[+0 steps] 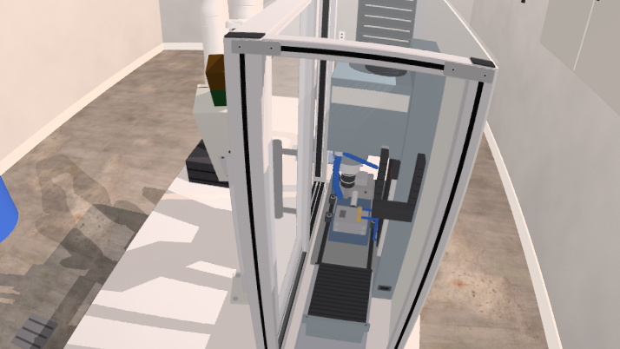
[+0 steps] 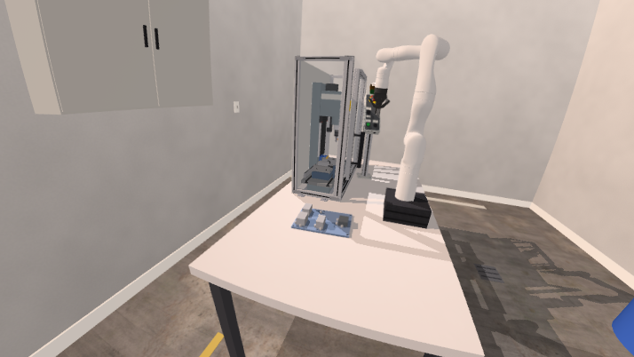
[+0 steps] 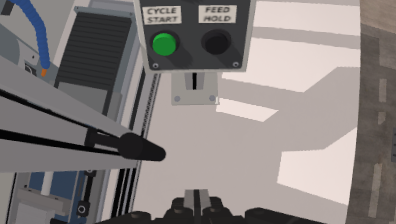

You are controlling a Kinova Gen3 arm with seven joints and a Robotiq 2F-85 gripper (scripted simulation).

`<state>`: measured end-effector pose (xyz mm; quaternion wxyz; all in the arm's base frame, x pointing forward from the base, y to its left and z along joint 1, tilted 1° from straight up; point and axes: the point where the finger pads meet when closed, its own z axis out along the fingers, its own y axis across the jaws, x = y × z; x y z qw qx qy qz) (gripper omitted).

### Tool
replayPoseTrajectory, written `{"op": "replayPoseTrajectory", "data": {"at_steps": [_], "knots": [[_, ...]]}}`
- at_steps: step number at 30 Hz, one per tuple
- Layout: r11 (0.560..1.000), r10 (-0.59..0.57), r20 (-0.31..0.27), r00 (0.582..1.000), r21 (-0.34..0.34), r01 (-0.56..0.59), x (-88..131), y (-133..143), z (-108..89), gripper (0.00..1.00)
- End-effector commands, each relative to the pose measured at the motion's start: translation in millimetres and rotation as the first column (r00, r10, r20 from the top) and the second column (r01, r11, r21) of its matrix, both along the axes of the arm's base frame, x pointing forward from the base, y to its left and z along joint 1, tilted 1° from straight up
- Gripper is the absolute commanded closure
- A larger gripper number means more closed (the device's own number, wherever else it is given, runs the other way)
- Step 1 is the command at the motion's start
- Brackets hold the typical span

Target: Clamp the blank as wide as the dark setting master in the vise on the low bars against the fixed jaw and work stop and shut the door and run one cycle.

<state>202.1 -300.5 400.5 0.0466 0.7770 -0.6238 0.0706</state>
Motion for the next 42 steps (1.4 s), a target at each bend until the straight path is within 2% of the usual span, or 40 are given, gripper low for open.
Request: {"op": "replayPoseTrajectory", "data": {"at_steps": [1,5,10,22,27,39,42], "knots": [[0.999,-0.002,-0.016,1.000,0.044,0.003,-3.1,-1.2,-1.4,0.90],[0.999,-0.002,-0.016,1.000,0.044,0.003,-3.1,-1.2,-1.4,0.90],[0.986,0.002,-0.043,0.999,0.168,0.005,-3.2,-1.4,-1.3,0.90],[0.986,0.002,-0.043,0.999,0.168,0.005,-3.2,-1.4,-1.3,0.90],[0.958,-0.225,-0.045,0.973,0.169,0.230,-2.9,-1.7,-1.0,0.90],[0.958,-0.225,-0.045,0.973,0.169,0.230,-2.9,-1.7,-1.0,0.90],[0.918,-0.357,-0.047,0.933,0.170,0.359,-2.9,-1.7,-1.0,0.90]]}}
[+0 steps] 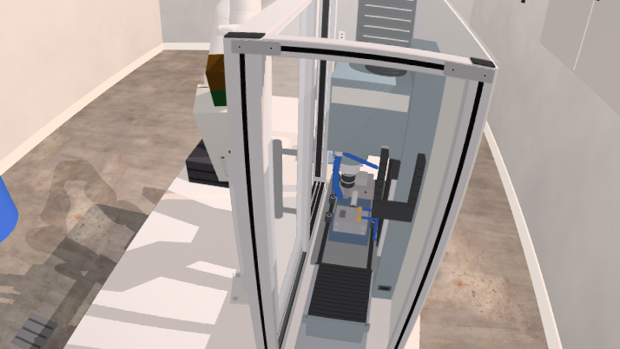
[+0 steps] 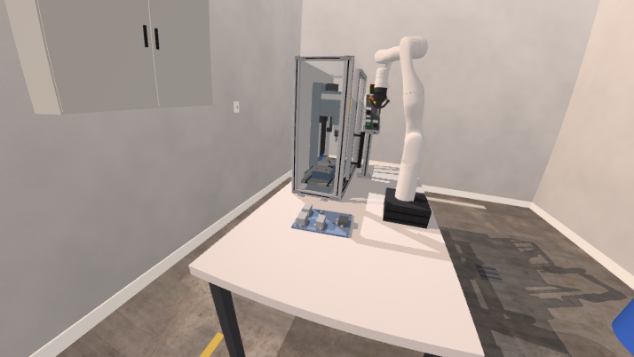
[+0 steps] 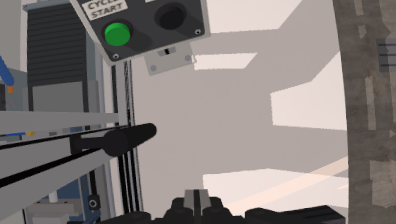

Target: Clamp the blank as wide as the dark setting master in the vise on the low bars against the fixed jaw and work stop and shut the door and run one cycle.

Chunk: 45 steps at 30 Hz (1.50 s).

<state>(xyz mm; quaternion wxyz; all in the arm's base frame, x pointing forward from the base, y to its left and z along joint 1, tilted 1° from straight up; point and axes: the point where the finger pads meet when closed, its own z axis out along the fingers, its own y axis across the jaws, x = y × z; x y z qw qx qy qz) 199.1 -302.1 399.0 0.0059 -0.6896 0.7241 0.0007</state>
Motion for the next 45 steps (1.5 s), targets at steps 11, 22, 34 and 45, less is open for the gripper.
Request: {"op": "replayPoseTrajectory", "data": {"at_steps": [11,22,34,45], "knots": [[0.981,-0.194,-0.001,0.981,0.000,0.194,0.0,-0.1,0.4,0.90],[0.911,-0.413,-0.003,0.911,0.001,0.413,-0.1,-0.1,0.4,0.90],[0.855,-0.519,-0.004,0.855,0.001,0.519,-0.1,-0.1,0.4,0.90],[0.811,-0.586,-0.005,0.811,0.001,0.586,-0.1,-0.1,0.4,0.90]]}}
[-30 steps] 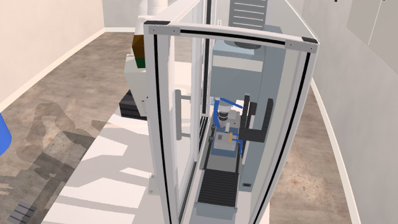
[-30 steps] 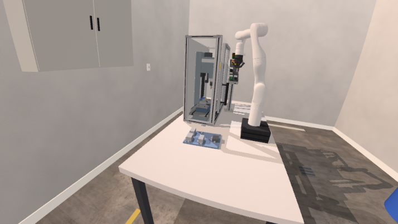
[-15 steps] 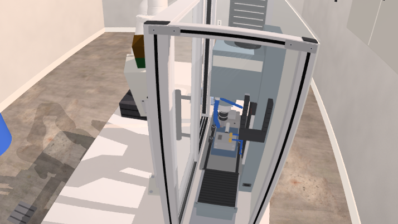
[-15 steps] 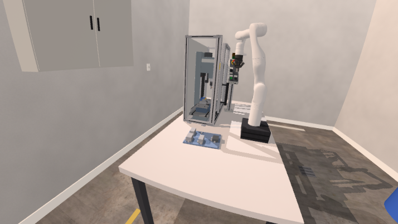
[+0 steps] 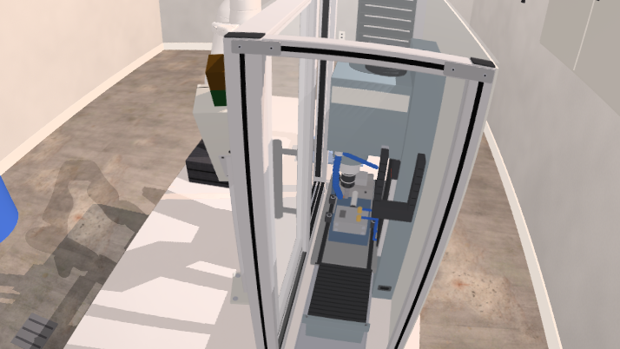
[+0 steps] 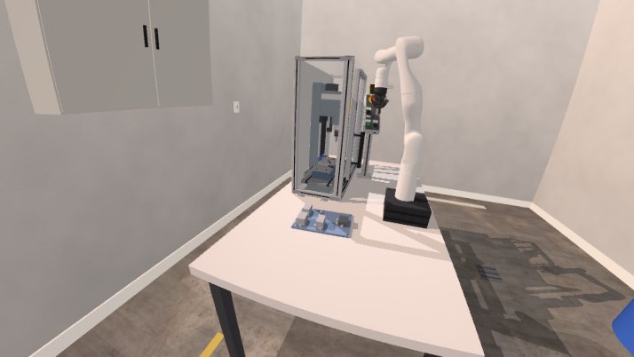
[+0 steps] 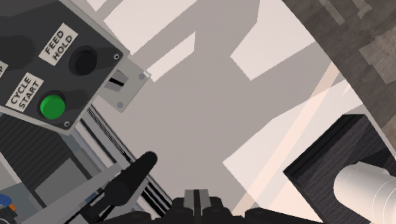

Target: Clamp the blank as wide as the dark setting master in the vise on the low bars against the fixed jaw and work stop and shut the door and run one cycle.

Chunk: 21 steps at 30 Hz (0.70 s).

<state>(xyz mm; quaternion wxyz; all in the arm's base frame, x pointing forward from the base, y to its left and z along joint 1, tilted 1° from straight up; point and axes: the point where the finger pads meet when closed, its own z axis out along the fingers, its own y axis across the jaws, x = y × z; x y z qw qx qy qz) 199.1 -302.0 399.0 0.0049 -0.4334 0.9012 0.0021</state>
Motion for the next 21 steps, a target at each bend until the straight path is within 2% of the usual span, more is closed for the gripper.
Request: {"op": "replayPoseTrajectory", "data": {"at_steps": [1,3,8,20,21], "knots": [[1.000,0.000,0.001,1.000,-0.001,0.000,0.0,-0.2,0.4,0.90],[1.000,0.000,0.001,1.000,-0.001,0.000,0.0,-0.2,0.4,0.90],[0.974,-0.228,-0.001,0.974,0.001,0.228,0.0,-0.2,0.4,0.90],[0.974,-0.228,-0.001,0.974,0.001,0.228,0.0,-0.2,0.4,0.90],[0.962,-0.273,-0.001,0.962,0.001,0.273,0.0,-0.2,0.4,0.90]]}}
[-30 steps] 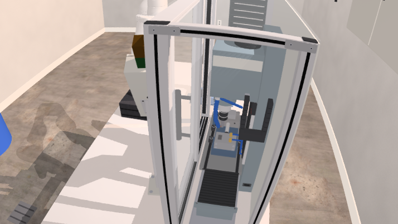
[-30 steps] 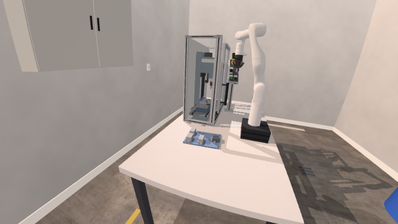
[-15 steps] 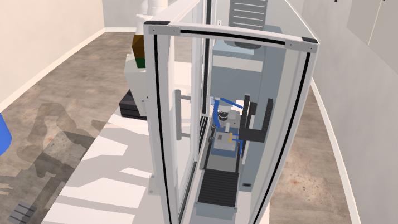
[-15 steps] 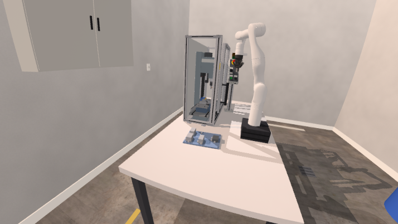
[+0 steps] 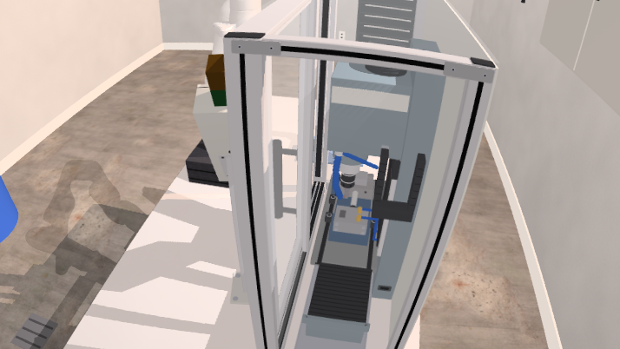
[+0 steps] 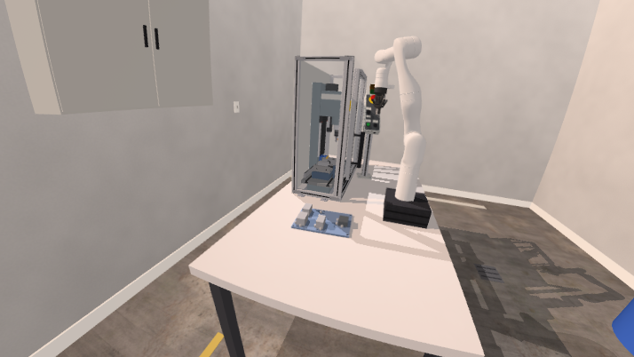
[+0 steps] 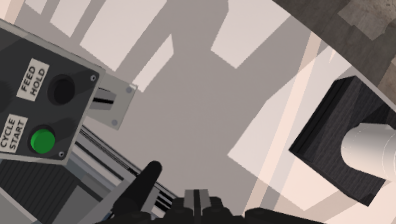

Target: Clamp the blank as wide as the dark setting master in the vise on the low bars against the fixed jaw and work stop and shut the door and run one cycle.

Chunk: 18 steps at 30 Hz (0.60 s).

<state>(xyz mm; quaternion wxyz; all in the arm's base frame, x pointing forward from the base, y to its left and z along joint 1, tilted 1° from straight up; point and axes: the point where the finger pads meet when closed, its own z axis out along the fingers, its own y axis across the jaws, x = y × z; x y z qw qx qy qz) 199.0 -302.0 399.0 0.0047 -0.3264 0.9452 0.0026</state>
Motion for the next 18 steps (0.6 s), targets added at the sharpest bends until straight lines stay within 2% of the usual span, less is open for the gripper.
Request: {"op": "replayPoseTrajectory", "data": {"at_steps": [1,4,16,18], "knots": [[0.996,-0.090,0.000,0.996,0.000,0.090,0.0,-0.2,0.4,0.90],[0.974,-0.227,-0.001,0.974,0.001,0.227,0.0,-0.2,0.4,0.90],[0.974,-0.227,-0.001,0.974,0.001,0.227,0.0,-0.2,0.4,0.90],[0.949,-0.315,-0.002,0.949,0.001,0.315,0.0,-0.2,0.4,0.90]]}}
